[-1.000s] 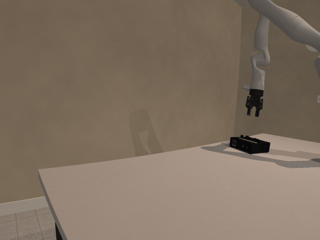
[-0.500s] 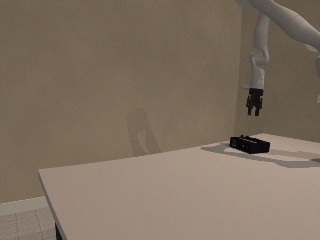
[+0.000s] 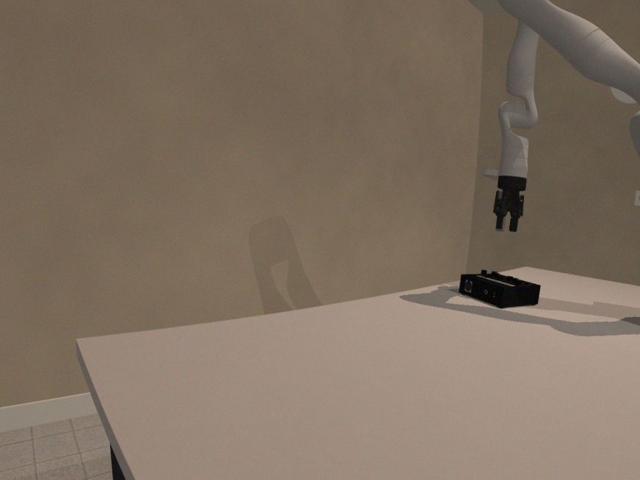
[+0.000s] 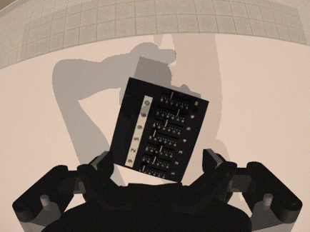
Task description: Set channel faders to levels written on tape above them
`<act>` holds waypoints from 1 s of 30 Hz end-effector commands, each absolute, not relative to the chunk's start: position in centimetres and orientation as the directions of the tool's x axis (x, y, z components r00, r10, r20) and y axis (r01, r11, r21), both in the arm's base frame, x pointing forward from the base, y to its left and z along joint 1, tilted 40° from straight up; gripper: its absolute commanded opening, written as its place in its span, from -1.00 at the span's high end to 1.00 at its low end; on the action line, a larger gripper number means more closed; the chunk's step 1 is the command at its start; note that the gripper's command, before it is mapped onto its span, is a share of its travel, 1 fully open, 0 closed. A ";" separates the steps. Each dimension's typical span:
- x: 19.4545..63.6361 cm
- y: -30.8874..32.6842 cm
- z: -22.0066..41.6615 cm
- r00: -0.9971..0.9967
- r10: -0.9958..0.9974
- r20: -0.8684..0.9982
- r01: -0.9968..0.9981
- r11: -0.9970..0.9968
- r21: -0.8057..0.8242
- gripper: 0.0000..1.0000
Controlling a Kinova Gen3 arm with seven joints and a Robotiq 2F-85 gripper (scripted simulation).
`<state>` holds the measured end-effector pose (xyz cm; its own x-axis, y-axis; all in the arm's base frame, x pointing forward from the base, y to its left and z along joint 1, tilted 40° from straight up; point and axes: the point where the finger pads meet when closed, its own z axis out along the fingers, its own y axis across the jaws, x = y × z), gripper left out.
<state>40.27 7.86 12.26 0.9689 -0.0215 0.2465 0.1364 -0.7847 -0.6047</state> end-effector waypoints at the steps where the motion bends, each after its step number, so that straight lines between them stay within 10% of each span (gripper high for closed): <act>1: 40.3 7.9 12.4 0.968 -0.019 0.251 0.140 -0.786 -0.602 -1.00; 30: 40.1 8.1 12.7 0.965 0.005 0.263 0.165 -0.790 -0.590 -1.00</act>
